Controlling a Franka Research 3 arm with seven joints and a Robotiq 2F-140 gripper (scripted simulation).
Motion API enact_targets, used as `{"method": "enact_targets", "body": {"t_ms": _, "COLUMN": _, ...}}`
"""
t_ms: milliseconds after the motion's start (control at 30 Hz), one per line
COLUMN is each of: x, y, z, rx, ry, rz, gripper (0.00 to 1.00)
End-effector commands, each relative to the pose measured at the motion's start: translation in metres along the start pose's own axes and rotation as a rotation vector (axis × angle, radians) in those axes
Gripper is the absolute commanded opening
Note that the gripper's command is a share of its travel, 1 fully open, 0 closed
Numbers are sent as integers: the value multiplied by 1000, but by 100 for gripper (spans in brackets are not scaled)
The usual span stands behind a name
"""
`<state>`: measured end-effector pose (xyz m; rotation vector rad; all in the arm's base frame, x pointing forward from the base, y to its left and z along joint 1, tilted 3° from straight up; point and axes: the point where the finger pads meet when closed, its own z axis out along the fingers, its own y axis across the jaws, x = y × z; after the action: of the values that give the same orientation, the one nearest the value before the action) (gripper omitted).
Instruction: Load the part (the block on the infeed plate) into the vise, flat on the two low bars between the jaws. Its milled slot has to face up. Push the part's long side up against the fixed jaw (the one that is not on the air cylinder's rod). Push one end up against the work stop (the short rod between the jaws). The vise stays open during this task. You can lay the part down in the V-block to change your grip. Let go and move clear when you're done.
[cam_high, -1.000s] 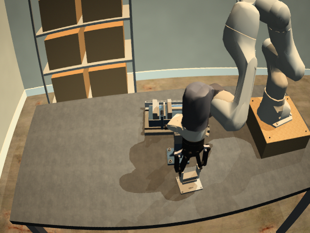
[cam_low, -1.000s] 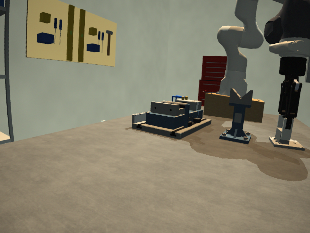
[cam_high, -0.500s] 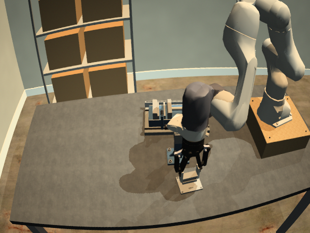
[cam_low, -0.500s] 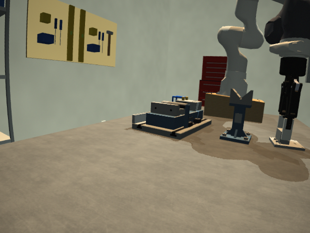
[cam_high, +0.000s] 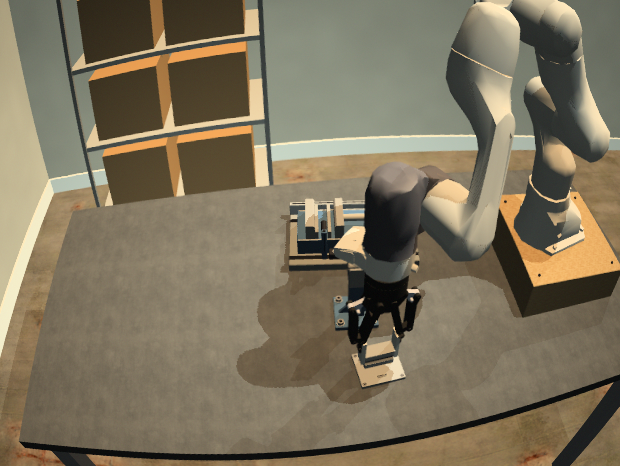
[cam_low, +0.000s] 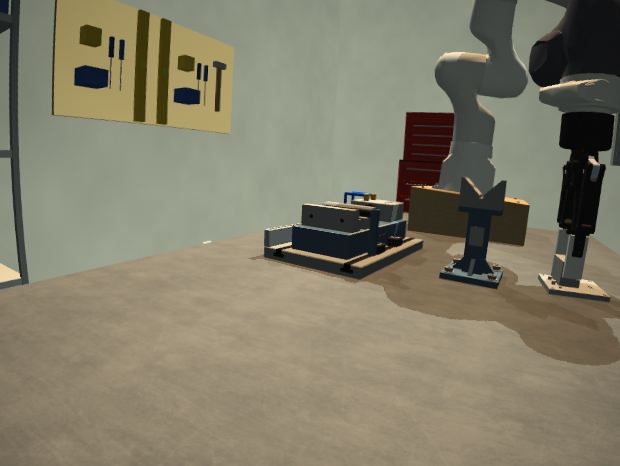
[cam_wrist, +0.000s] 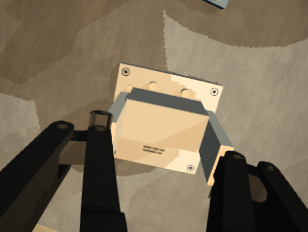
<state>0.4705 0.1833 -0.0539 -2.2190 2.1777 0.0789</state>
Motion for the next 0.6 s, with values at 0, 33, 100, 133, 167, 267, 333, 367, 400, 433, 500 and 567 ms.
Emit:
{"method": "enact_targets", "body": {"t_ms": 0, "x": 0, "y": 0, "z": -4, "rx": 0, "ry": 0, "rz": 6, "gripper": 0}}
{"method": "enact_targets", "body": {"t_ms": 33, "x": 0, "y": 0, "z": -5, "rx": 0, "ry": 0, "rz": 6, "gripper": 0}}
{"method": "enact_targets", "body": {"t_ms": 100, "x": 0, "y": 0, "z": -8, "rx": 0, "ry": 0, "rz": 6, "gripper": 0}}
{"method": "enact_targets", "body": {"t_ms": 133, "x": 0, "y": 0, "z": -10, "rx": 0, "ry": 0, "rz": 6, "gripper": 0}}
{"method": "enact_targets", "body": {"t_ms": 167, "x": 0, "y": 0, "z": -12, "rx": 0, "ry": 0, "rz": 6, "gripper": 0}}
{"method": "enact_targets", "body": {"t_ms": 267, "x": 0, "y": 0, "z": -18, "rx": 0, "ry": 0, "rz": 6, "gripper": 0}}
{"method": "enact_targets", "body": {"t_ms": 333, "x": 0, "y": 0, "z": -22, "rx": 0, "ry": 0, "rz": 6, "gripper": 0}}
{"method": "enact_targets", "body": {"t_ms": 367, "x": 0, "y": 0, "z": -25, "rx": 0, "ry": 0, "rz": 6, "gripper": 0}}
{"method": "enact_targets", "body": {"t_ms": 400, "x": 0, "y": 0, "z": -28, "rx": 0, "ry": 0, "rz": 6, "gripper": 0}}
{"method": "enact_targets", "body": {"t_ms": 433, "x": 0, "y": 0, "z": -28, "rx": 0, "ry": 0, "rz": 6, "gripper": 0}}
{"method": "enact_targets", "body": {"t_ms": 500, "x": 0, "y": 0, "z": -30, "rx": 0, "ry": 0, "rz": 6, "gripper": 0}}
{"method": "enact_targets", "body": {"t_ms": 567, "x": 0, "y": 0, "z": -36, "rx": 0, "ry": 0, "rz": 6, "gripper": 0}}
